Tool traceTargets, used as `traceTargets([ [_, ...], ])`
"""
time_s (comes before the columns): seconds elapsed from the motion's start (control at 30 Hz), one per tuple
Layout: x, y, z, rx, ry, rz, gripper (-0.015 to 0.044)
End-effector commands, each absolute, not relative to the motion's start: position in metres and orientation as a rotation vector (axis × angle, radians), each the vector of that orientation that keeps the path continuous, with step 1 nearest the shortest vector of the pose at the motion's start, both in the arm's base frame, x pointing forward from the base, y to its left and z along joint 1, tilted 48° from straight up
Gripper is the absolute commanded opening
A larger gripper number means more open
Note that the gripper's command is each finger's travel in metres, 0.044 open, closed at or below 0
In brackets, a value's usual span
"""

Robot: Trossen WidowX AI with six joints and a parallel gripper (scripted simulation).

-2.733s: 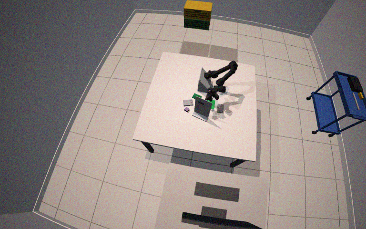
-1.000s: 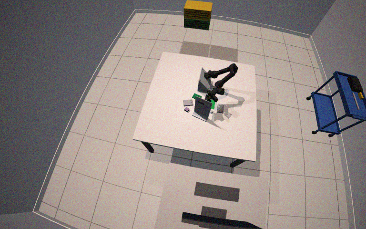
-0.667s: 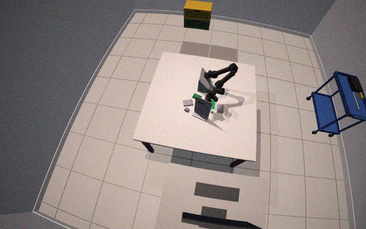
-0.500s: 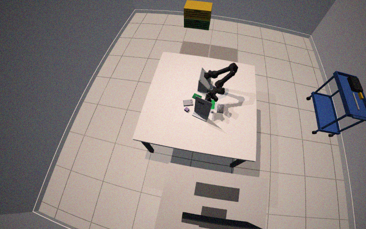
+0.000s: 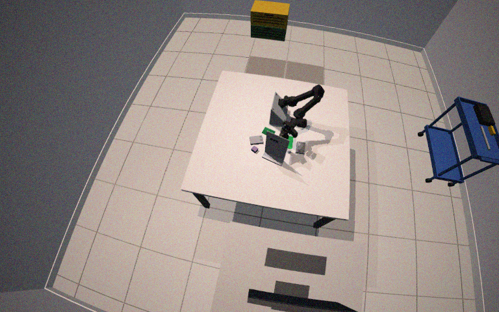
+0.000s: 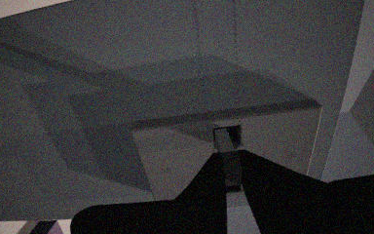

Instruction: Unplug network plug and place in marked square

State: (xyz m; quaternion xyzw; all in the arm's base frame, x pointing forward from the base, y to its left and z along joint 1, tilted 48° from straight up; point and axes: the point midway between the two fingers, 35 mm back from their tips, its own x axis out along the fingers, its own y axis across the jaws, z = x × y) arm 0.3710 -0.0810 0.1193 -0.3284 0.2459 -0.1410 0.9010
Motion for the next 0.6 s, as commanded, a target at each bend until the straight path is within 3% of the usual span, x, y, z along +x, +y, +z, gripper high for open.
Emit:
traceTargets([
  [0.0,0.3681,-0.0792,0.1187,-0.682,0.511,-0.288,0.0],
  [0.57,0.3615,-0.0757,0.1216,-0.682,0.511,-0.288,0.0],
])
